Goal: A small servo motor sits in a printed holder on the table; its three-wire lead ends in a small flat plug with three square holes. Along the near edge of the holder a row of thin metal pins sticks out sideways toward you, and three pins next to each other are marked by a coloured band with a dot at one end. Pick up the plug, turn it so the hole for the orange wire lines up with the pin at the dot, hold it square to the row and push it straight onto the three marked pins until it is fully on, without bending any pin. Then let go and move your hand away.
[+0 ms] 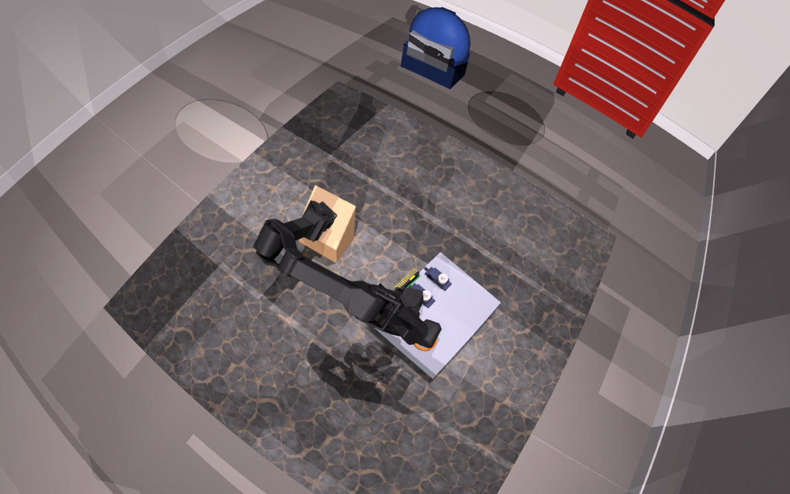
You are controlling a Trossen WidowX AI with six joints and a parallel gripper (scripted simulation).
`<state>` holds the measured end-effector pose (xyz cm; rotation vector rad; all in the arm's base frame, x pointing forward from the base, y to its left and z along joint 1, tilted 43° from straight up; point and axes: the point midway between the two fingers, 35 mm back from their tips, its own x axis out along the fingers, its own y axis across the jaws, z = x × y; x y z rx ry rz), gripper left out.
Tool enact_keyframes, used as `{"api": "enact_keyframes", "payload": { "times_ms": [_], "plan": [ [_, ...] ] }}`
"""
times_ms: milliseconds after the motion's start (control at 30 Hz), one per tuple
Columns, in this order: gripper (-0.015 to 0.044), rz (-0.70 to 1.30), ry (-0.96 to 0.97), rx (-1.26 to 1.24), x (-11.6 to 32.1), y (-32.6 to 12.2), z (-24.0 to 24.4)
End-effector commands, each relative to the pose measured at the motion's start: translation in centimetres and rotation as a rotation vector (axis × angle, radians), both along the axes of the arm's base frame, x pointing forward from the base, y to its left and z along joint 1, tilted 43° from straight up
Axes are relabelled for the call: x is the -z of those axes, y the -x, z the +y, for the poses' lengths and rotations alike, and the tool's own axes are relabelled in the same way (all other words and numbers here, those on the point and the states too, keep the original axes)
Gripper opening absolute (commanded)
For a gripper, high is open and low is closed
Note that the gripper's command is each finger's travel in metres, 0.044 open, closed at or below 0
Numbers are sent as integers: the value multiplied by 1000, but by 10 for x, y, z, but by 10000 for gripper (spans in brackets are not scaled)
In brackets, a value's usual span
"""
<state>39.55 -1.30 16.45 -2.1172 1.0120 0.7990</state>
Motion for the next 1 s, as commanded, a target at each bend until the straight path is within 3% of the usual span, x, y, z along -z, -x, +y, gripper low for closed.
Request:
{"api": "enact_keyframes", "payload": {
  "times_ms": [0, 967],
  "plan": [
    [115, 82, 76, -65, 5, -2, 1],
    [115, 762, 547, -592, 43, -2, 0]
  ]
}}
